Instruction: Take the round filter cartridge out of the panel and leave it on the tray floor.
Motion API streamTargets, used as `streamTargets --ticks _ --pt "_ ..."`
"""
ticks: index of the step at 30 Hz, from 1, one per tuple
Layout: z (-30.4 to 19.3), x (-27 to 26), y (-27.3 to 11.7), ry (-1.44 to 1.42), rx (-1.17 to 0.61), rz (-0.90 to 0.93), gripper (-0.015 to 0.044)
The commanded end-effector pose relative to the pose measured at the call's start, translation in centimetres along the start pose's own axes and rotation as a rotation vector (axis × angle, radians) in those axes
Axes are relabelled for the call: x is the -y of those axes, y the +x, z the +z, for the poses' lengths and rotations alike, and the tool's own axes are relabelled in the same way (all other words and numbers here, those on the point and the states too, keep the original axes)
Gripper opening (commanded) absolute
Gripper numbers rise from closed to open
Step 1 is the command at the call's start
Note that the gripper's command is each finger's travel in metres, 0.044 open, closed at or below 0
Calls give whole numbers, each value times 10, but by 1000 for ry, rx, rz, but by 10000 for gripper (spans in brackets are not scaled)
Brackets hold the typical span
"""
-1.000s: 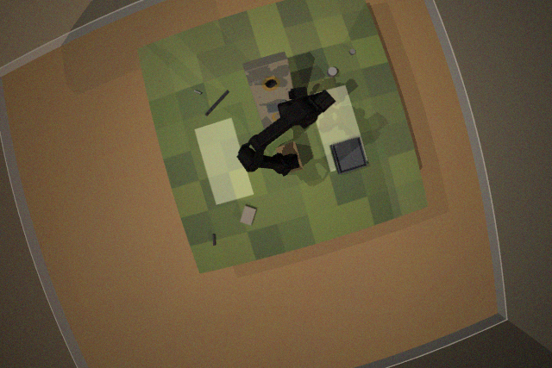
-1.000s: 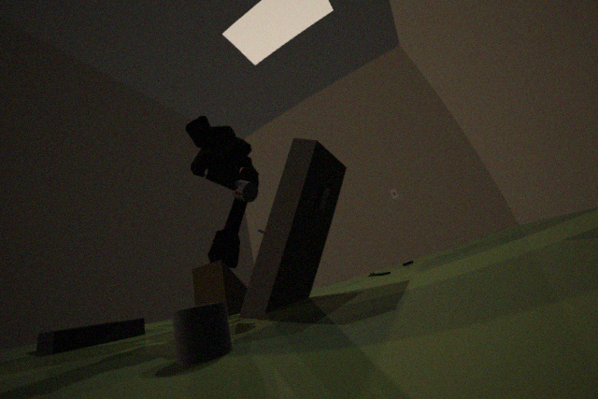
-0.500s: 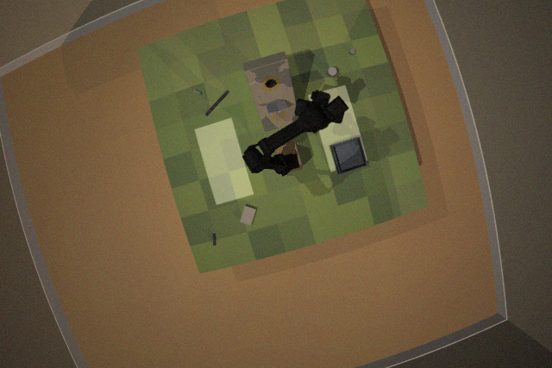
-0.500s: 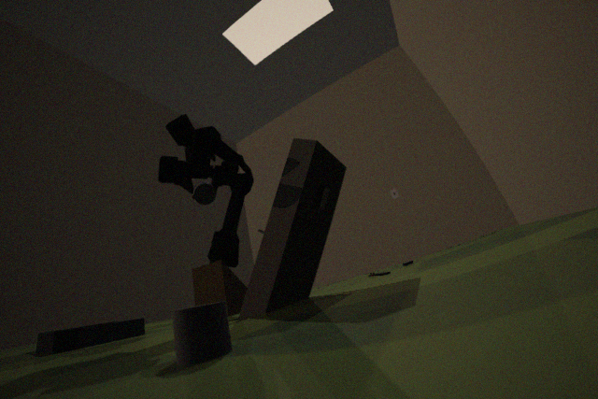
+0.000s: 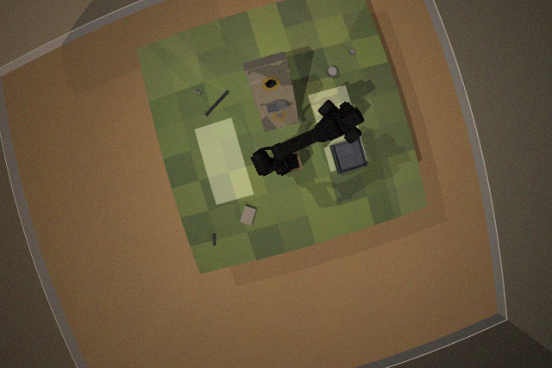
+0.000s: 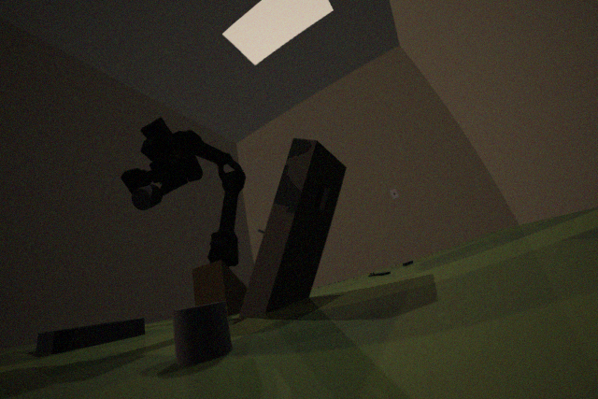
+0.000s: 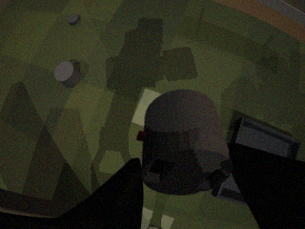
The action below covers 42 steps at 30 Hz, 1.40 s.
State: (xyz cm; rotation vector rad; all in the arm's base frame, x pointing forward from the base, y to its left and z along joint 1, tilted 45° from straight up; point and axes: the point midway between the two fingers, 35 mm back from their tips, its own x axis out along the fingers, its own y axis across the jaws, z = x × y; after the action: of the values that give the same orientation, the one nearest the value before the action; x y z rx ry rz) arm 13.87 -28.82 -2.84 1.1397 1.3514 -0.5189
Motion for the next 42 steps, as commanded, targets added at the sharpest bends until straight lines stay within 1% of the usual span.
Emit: streamTargets --ticks 1,5,12,20,27,33,38,42 --pt "2 8 1 45 10 -27 0" --pt "1 13 4 57 11 -35 0" --pt "-19 62 30 192 19 -118 0" --pt "-53 112 59 352 22 -212 0" --pt "-89 143 80 486 18 -288 0" --pt "-117 160 94 582 12 -343 0" --pt "-119 161 95 584 12 -344 0" --pt "-126 162 111 585 12 -344 0"
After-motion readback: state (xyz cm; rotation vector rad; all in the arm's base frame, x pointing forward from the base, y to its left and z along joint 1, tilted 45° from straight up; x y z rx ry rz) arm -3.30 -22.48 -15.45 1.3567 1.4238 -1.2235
